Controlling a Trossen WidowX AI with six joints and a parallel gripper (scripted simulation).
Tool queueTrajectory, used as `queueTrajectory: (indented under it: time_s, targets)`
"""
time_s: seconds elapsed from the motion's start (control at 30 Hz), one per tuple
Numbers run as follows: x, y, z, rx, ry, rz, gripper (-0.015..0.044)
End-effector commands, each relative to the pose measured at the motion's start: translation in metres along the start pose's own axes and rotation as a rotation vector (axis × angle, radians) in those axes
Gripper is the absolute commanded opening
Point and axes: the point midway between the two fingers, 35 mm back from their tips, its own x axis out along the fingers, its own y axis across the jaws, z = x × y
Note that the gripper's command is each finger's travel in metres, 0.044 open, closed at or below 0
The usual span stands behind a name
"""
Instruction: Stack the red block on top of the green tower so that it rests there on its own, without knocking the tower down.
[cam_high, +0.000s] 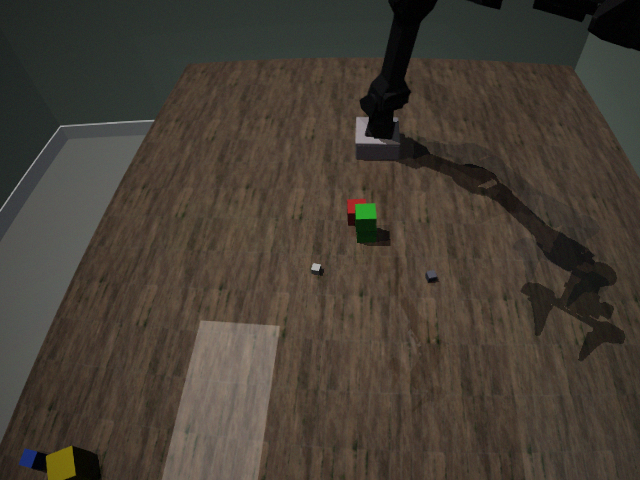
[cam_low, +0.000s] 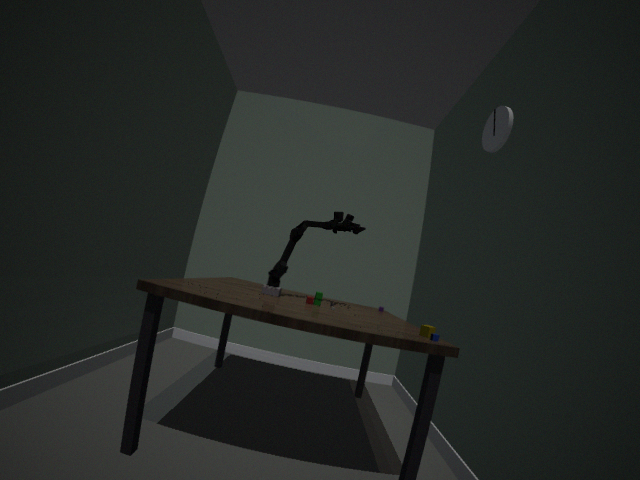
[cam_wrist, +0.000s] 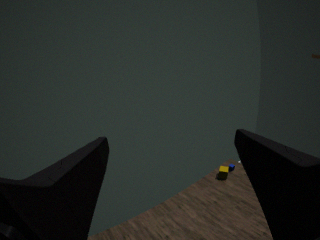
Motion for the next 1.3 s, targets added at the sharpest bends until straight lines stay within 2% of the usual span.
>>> queueTrajectory:
  time_s: [0.0, 0.03, 0.37, 0.67, 1.0, 1.27]
  targets:
    - [0.001, 0.000, -0.001, -0.007, 0.002, 0.002, 0.0426]
    - [0.004, -0.001, -0.006, -0.029, 0.010, 0.007, 0.0440]
    - [0.045, -0.034, -0.104, -0.402, 0.235, 0.126, 0.0440]
    - [0.046, -0.091, -0.208, -0.626, 0.559, 0.250, 0.0440]
    - [-0.002, -0.174, -0.311, -0.713, 1.012, 0.387, 0.0440]
    - [-0.076, -0.239, -0.371, -0.621, 1.436, 0.497, 0.0440]
